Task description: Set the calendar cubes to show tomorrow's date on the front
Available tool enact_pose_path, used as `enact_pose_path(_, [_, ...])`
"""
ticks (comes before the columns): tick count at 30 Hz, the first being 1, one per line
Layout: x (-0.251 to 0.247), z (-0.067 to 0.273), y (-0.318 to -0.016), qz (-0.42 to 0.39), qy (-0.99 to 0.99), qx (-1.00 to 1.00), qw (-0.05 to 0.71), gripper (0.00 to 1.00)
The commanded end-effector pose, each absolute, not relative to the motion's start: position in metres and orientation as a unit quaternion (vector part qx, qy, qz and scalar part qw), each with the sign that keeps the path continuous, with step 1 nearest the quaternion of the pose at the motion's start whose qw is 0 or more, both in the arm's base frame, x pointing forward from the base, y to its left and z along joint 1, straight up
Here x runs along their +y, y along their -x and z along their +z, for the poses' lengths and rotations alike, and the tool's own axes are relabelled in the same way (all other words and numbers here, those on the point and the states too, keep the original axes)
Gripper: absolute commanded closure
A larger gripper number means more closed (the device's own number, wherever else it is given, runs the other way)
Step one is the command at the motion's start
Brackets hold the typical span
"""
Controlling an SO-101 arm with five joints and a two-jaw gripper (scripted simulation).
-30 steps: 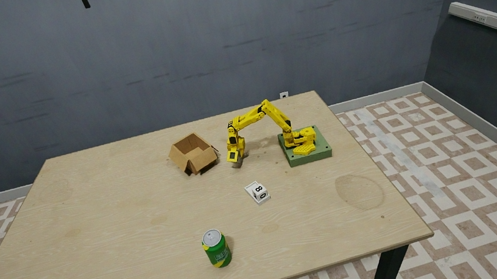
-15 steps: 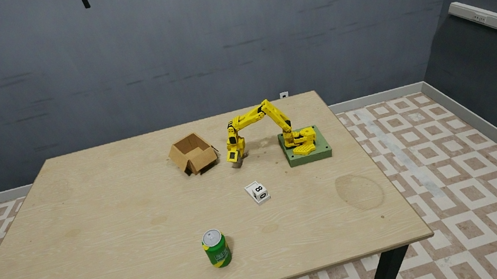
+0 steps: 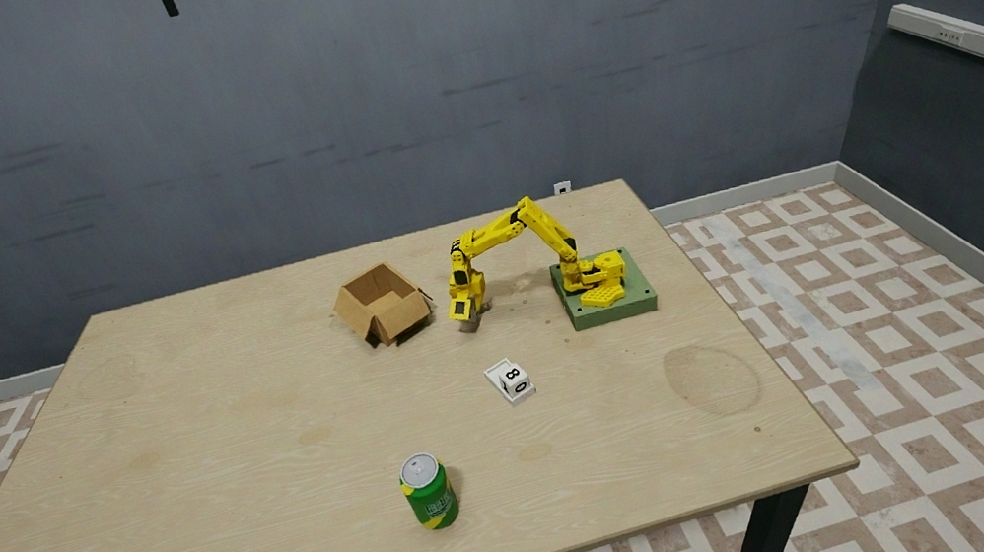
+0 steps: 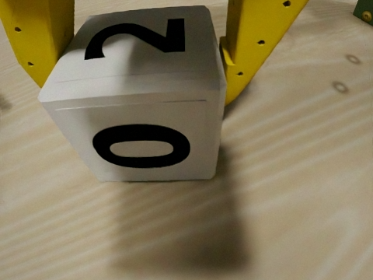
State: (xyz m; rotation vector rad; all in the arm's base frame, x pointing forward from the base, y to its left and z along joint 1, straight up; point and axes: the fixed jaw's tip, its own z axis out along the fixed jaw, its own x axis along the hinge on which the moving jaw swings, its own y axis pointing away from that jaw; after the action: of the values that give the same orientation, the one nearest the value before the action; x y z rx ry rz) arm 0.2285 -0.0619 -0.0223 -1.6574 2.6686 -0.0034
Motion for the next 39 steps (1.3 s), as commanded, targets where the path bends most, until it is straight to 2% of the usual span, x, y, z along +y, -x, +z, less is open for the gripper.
enact_pose_path(1, [-0.064,-0.024,-0.226,0.004,0.527,0.85,-0.004,0.93])
enact_pose_path(8, [-0.064,-0.024,-0.226,0.004,0.527,0.85,-0.004,0.99])
enact_pose_path(20, [-0.064,-0.021,-0.227,0.004,0.527,0.85,-0.004,1.0])
enact_pose_path(39, [-0.064,0.022,-0.229,0.004,0.527,0.85,-0.004,1.0])
